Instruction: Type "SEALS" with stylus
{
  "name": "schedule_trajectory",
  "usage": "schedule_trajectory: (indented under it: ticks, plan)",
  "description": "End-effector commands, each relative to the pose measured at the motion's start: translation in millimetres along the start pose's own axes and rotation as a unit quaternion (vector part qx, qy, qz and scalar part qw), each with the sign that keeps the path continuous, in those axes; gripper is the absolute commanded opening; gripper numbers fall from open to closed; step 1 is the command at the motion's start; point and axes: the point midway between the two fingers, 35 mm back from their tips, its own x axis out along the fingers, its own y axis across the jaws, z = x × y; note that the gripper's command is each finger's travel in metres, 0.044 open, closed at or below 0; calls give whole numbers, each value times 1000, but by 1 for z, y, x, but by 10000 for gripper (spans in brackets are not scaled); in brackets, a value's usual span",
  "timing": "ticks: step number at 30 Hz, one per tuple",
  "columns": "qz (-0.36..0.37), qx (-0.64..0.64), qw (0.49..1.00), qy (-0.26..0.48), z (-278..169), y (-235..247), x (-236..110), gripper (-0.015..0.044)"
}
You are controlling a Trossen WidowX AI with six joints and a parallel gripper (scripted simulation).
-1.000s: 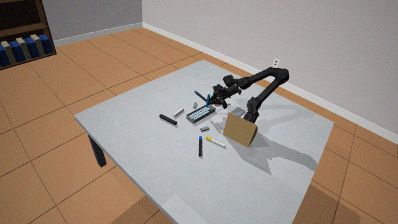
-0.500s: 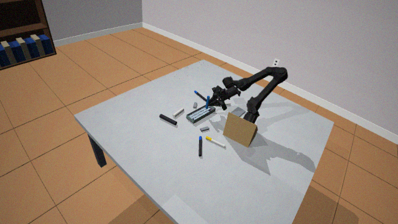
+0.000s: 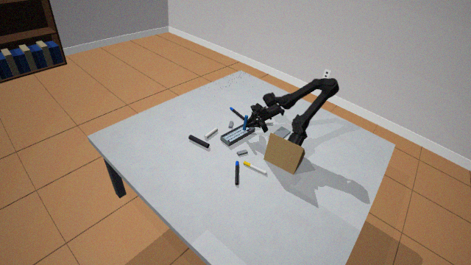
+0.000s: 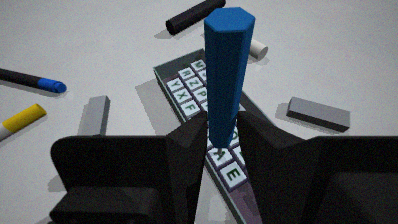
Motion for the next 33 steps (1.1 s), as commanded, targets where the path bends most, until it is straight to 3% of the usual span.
schedule_trajectory:
  ticks: [1,15,33]
  plan:
    - [1,-3,1000,-3,0,0,1,81]
    - [1,-3,1000,-3,-2,0,2,81]
    - [3,-5,1000,-5,29,2,-15,71]
